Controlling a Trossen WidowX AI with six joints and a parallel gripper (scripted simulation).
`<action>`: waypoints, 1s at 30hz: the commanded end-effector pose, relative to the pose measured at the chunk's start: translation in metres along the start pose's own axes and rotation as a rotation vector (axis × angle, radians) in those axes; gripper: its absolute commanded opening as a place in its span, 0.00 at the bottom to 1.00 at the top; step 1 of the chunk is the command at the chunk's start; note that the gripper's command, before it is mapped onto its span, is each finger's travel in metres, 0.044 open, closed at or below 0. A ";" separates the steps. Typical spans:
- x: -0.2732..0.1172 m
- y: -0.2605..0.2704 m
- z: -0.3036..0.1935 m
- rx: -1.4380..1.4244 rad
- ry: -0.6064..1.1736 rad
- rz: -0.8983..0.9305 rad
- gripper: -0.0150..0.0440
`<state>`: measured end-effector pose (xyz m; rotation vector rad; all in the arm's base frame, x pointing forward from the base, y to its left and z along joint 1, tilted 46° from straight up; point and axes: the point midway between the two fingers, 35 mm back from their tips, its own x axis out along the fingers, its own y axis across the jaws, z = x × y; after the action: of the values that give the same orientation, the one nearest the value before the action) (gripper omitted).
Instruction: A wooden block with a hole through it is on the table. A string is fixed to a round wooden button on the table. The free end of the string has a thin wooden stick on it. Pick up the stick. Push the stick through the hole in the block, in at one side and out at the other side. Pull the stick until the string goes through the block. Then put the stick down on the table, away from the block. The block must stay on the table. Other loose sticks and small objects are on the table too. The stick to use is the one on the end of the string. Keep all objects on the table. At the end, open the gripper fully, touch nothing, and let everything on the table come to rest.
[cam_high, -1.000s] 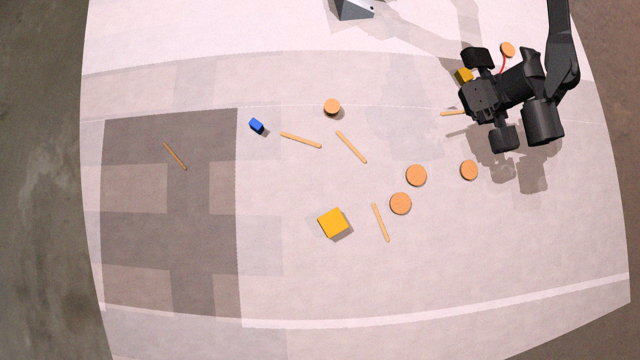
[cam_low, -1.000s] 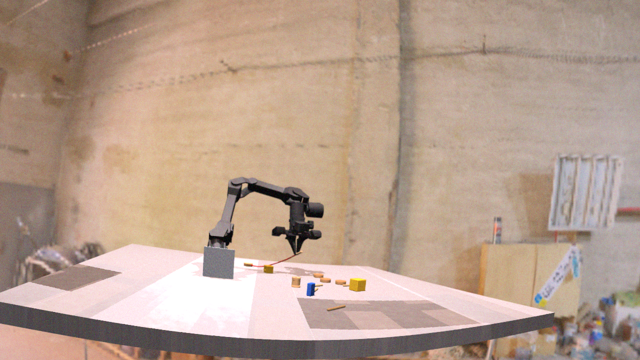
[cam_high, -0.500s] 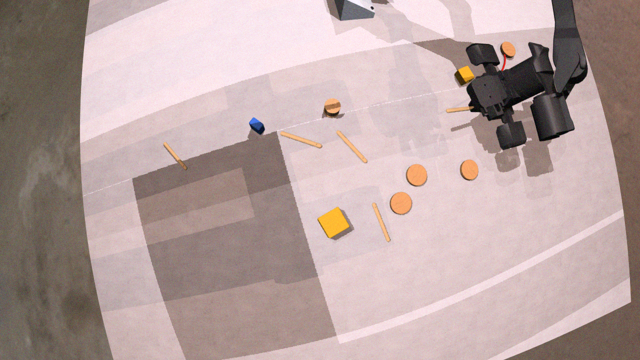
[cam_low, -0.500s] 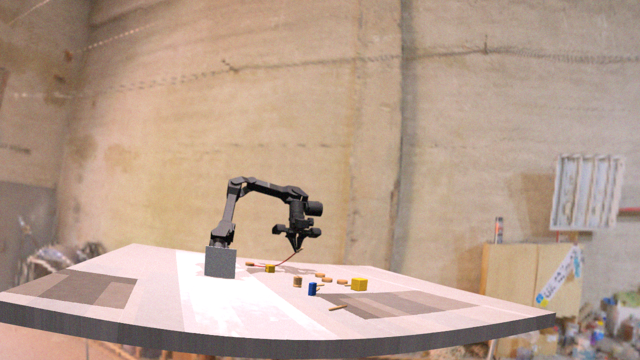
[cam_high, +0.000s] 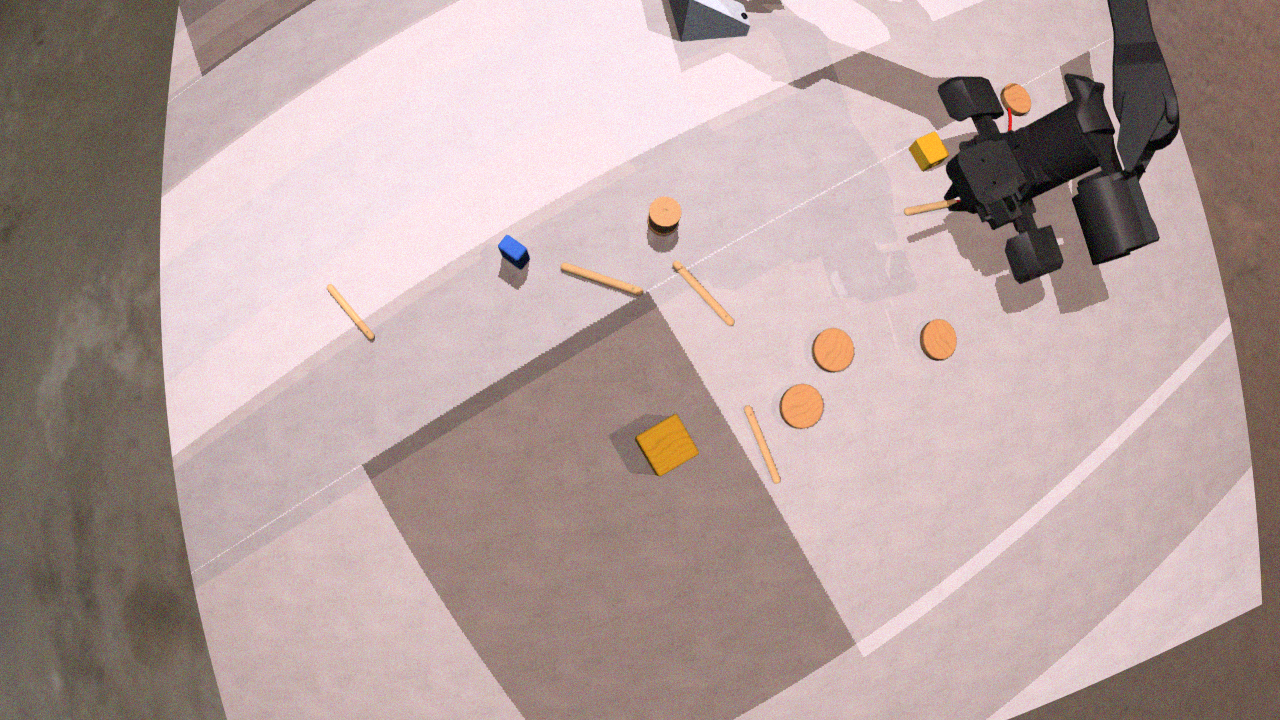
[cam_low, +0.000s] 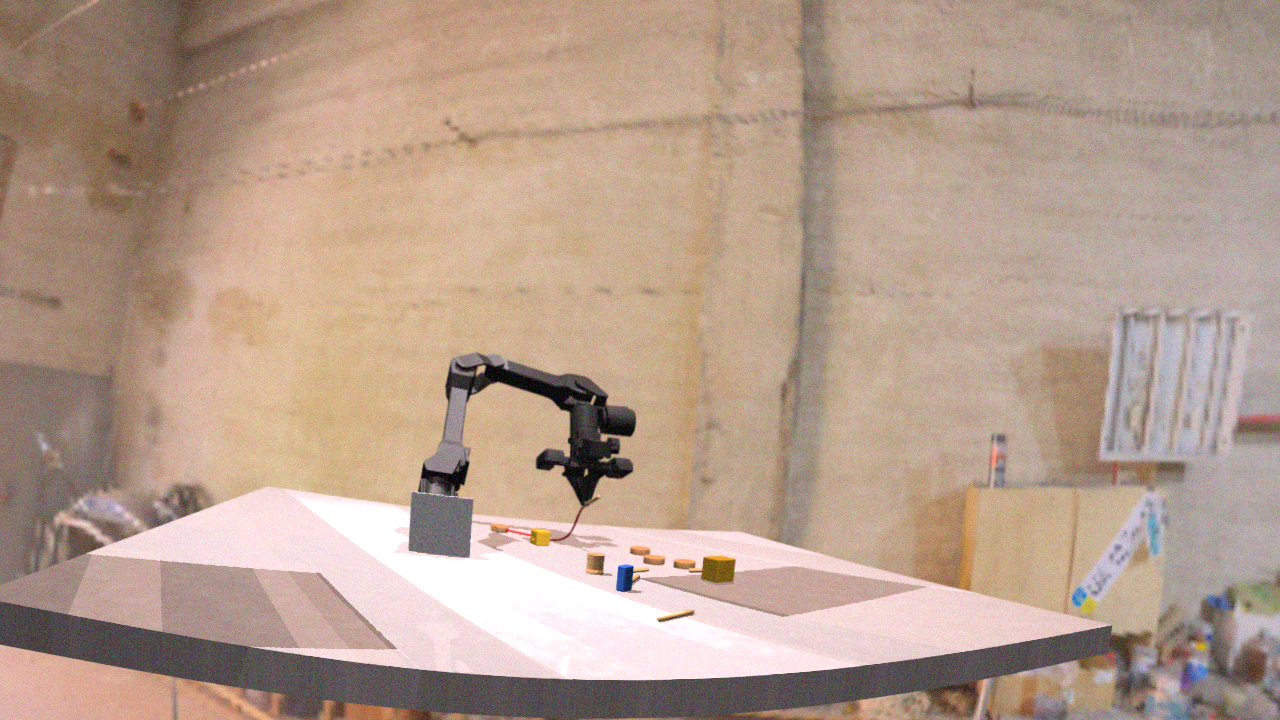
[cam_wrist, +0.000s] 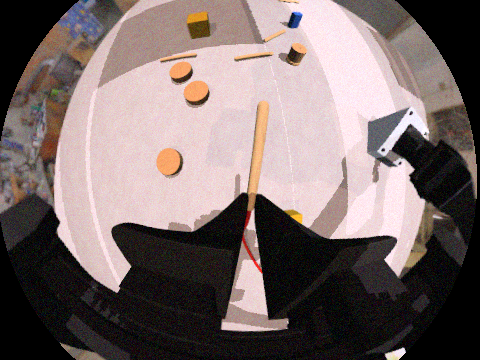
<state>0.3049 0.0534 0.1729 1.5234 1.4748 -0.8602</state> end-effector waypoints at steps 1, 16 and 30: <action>0.001 -0.004 -0.005 -0.019 -0.011 -0.005 0.25; 0.000 -0.017 -0.021 -0.094 -0.038 -0.006 0.25; -0.002 -0.030 -0.036 -0.167 -0.064 -0.004 0.25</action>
<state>0.2772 0.0817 0.1863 1.3837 1.4637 -0.7714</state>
